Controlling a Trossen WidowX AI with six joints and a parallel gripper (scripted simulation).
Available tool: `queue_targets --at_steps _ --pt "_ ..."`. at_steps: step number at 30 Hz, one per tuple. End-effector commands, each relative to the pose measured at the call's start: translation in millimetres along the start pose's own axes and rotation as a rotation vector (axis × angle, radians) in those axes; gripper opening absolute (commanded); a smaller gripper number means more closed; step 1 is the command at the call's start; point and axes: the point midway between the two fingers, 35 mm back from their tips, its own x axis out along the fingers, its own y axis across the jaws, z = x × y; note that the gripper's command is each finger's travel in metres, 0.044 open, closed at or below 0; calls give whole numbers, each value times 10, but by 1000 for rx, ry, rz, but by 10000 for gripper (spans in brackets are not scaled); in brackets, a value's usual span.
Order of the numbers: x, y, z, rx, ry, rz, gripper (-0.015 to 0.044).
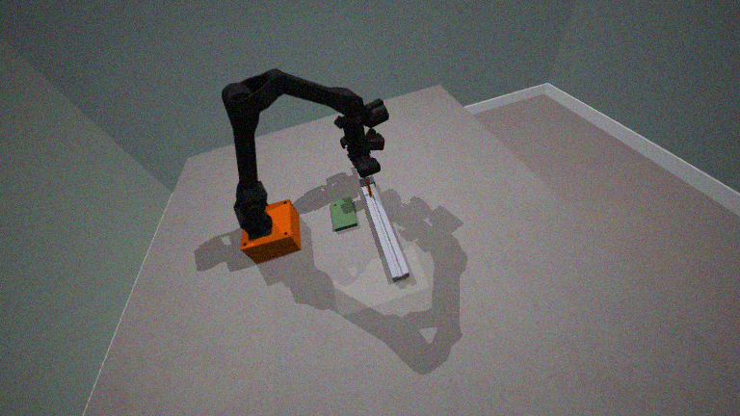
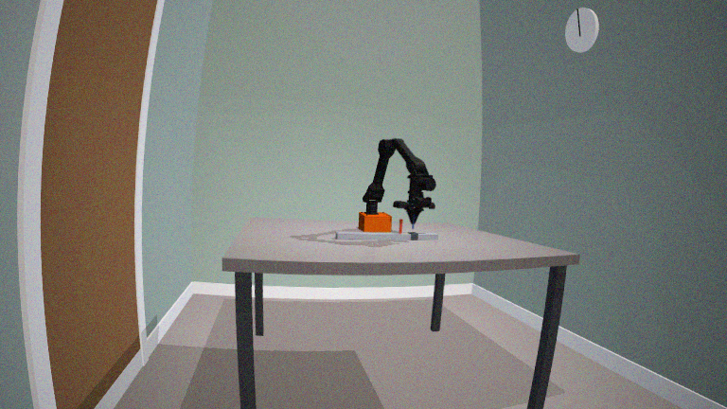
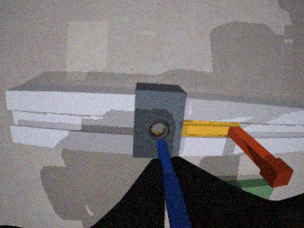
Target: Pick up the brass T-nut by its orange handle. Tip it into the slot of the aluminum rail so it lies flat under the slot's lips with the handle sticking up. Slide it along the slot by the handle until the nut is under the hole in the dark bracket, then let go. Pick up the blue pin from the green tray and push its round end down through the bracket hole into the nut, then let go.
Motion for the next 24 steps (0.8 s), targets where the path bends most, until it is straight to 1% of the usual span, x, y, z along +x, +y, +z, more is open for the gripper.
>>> queue_targets --at_steps 1,24 --pt "2 6 18 0 -1 2 -150" --pt "129 0 7 0 0 1 -150"
